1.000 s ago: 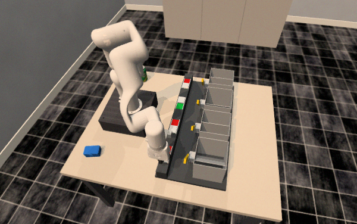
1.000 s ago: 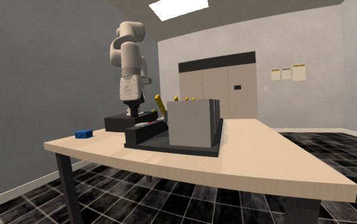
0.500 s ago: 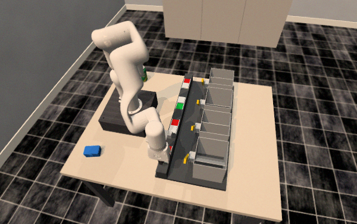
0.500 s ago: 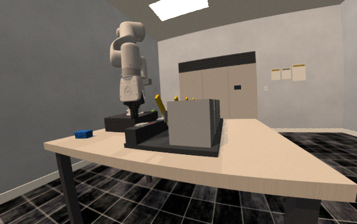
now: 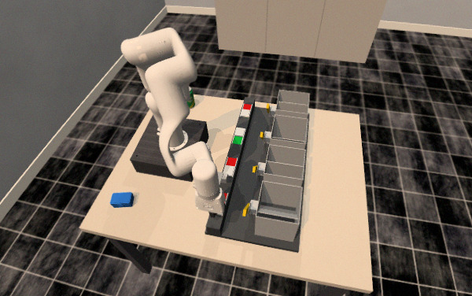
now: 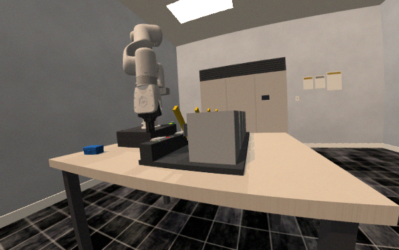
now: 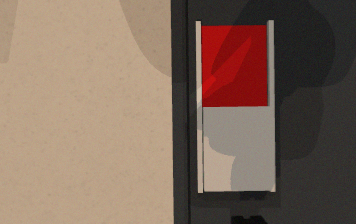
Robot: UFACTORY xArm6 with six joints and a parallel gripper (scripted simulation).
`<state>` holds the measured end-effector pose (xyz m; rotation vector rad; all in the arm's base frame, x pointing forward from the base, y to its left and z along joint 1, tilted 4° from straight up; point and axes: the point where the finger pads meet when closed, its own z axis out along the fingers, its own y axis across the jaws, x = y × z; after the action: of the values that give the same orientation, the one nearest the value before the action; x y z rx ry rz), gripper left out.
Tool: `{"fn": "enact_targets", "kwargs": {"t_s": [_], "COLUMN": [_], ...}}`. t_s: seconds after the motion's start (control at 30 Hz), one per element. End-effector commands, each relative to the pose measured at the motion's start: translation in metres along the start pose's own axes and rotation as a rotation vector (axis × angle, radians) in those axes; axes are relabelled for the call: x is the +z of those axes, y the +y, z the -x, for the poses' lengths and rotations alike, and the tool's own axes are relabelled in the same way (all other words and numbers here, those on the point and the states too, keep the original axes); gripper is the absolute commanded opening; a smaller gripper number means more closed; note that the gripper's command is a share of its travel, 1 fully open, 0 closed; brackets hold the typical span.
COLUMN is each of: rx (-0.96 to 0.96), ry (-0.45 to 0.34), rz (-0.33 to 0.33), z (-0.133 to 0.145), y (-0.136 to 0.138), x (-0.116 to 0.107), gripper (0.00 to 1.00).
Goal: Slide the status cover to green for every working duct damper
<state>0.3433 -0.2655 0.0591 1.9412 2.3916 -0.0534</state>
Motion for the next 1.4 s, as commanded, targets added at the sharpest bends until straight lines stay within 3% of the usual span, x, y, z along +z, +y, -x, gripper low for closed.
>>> {"fn": "enact_targets", "kwargs": {"t_s": [0.0, 1.37], "rx": [0.0, 0.0], "ry": [-0.003, -0.004], "rz": [0.003, 0.002], "z": [0.001, 0.002], "y": [0.001, 0.002], "x": [-0.001, 0.016], "gripper": [0.0, 0.0]}}
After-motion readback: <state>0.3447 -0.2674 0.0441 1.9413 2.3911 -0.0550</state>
